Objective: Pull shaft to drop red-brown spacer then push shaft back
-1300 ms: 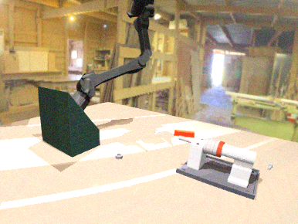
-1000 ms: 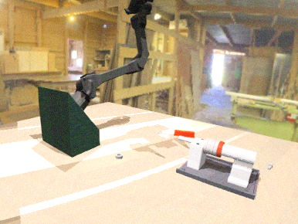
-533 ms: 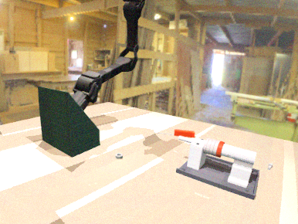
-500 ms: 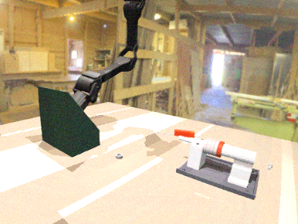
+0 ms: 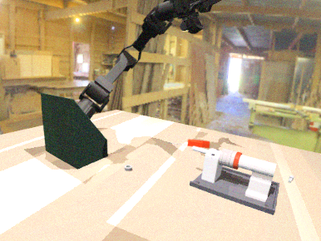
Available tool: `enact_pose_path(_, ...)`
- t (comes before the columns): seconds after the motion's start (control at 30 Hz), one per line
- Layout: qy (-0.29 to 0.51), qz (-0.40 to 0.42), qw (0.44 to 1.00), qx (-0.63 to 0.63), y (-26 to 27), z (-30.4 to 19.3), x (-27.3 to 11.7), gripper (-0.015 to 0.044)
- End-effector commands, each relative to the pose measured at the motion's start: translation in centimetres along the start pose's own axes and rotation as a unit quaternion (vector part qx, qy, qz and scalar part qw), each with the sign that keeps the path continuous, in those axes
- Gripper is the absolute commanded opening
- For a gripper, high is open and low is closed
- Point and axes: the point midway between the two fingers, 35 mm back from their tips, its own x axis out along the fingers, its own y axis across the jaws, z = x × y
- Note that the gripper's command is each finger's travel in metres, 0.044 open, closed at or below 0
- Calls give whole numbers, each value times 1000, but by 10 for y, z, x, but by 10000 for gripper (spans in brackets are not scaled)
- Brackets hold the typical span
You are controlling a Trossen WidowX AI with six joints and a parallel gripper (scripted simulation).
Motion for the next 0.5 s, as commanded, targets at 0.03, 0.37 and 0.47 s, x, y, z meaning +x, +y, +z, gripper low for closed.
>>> enact_pose_path(0.03,-66,11,998,-11,28,82,18,440)
enact_pose_path(0.37,-211,28,975,-69,79,258,-9,440)
enact_pose_path(0.47,-254,30,962,-95,94,304,-34,440)
